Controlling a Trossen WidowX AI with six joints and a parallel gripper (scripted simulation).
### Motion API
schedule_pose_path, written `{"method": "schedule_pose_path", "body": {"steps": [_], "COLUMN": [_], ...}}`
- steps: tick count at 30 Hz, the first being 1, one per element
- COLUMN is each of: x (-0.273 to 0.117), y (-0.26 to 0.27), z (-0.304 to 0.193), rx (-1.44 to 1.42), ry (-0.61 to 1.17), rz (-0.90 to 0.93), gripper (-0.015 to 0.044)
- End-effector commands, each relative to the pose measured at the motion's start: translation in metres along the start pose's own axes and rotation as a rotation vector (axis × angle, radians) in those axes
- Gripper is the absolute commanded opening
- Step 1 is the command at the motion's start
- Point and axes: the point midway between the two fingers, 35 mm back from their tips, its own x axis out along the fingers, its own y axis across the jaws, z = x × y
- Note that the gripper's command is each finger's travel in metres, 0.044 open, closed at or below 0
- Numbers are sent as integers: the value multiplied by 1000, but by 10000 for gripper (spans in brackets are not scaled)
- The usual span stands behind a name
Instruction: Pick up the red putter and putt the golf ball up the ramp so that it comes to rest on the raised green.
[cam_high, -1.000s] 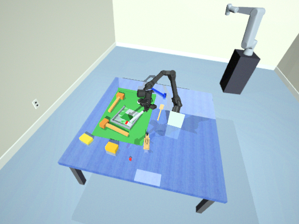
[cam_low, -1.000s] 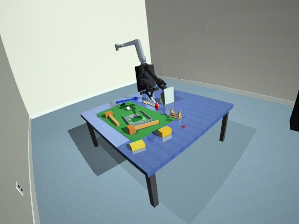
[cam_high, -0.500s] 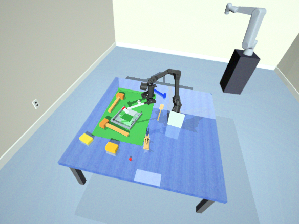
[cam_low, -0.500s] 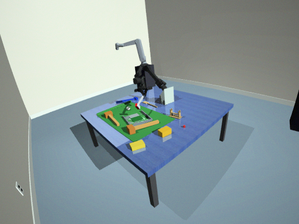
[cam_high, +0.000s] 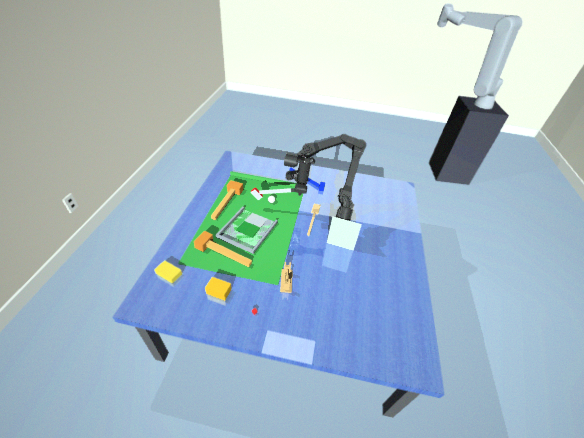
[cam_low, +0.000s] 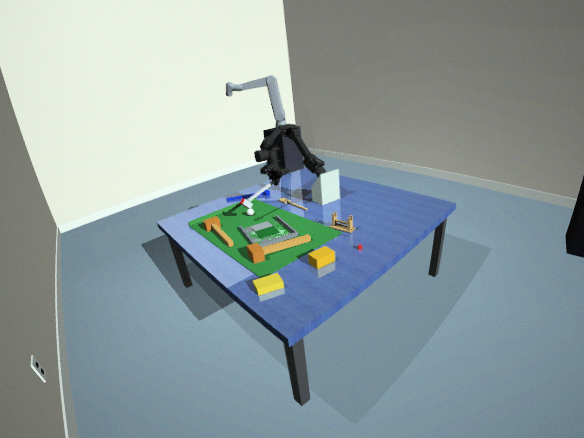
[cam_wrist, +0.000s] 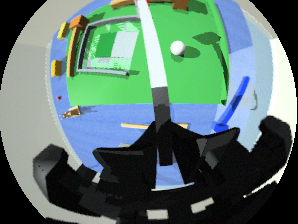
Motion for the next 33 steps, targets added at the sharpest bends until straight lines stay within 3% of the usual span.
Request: {"method": "schedule_pose_path", "body": {"steps": [1, 10, 33], "x": [-2, -7, 37], "y": [-18, -57, -62], "z": [-15, -54, -58], "rx": [108, 371, 377], "ry": [7, 34, 34], "rz": [-31, -104, -107], "gripper": [0, 0, 0]}}
